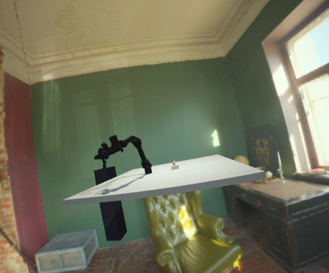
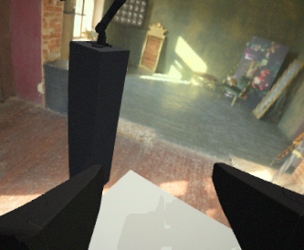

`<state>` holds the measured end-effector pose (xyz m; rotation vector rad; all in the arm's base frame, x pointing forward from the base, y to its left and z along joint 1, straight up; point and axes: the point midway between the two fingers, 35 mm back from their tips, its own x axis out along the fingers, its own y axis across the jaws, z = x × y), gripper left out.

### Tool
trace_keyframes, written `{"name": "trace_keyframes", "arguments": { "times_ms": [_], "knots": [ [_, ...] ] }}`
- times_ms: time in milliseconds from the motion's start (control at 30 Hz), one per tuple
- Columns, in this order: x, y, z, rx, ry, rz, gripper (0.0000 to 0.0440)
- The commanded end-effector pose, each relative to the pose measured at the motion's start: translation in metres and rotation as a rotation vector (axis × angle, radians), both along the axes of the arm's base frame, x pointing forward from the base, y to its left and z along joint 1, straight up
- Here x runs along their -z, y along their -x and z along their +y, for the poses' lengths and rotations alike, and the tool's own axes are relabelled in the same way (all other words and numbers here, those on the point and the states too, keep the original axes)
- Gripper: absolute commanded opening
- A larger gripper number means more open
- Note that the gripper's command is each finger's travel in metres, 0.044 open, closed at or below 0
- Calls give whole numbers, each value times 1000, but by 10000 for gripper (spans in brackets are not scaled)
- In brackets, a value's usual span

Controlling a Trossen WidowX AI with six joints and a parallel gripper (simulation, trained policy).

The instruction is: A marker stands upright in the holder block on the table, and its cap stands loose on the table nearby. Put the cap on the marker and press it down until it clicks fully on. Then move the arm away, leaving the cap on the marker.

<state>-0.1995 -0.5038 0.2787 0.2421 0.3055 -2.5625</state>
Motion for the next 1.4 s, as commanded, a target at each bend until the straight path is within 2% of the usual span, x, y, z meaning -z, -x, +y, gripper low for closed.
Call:
{"name": "trace_keyframes", "arguments": {
  "times_ms": [0,1367],
  "knots": [
    [2,-15,-2,-32,4,-19,276],
    [26,-203,-4,-366,62,-267,284]
  ]
}}
